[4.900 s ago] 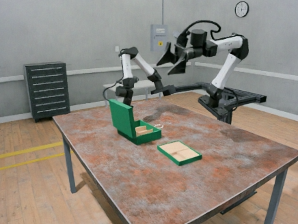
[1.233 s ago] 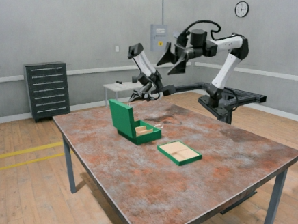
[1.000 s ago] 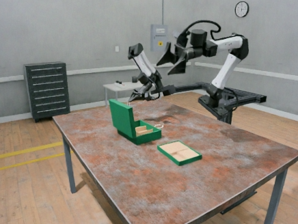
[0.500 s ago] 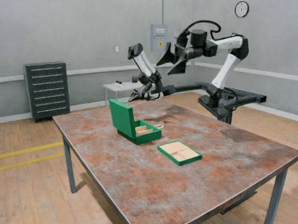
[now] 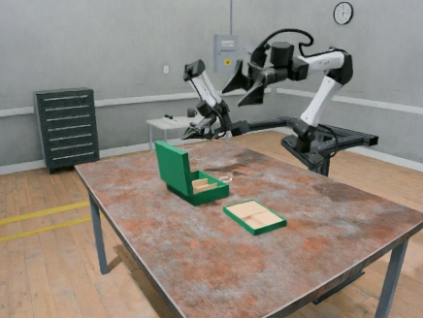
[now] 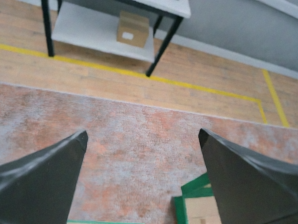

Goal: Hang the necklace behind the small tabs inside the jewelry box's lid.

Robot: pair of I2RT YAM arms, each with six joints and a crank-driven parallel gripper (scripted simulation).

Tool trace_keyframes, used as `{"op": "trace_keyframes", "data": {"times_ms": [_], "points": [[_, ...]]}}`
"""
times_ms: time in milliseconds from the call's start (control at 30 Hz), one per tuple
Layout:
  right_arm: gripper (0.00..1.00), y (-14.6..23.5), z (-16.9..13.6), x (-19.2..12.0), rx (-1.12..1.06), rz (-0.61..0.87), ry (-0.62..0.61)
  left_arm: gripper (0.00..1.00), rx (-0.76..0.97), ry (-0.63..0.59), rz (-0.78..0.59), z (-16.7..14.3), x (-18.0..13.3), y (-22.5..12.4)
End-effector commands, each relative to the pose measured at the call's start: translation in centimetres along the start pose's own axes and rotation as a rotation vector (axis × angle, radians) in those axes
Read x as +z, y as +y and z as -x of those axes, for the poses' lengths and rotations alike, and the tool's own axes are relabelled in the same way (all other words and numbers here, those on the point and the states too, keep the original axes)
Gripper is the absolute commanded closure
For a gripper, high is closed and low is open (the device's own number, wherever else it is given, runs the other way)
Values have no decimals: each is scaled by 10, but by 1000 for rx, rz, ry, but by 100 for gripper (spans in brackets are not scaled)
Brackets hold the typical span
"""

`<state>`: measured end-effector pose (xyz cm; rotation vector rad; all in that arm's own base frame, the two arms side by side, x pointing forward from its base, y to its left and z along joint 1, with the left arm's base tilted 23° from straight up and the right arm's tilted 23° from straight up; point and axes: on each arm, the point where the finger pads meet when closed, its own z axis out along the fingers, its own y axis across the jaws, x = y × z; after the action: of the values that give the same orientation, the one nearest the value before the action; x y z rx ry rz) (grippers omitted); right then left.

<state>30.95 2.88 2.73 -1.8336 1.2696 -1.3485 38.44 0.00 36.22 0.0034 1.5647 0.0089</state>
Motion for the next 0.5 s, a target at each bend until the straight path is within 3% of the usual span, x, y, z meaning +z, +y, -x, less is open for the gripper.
{"op": "trace_keyframes", "data": {"times_ms": [0,467], "points": [[100,0,-2,-7,5,20,22,0,17,-105,-24,40,-3,-4],[100,-42,0,-25,91,-92,50,0,17,-105,-24,40,-3,-4]]}}
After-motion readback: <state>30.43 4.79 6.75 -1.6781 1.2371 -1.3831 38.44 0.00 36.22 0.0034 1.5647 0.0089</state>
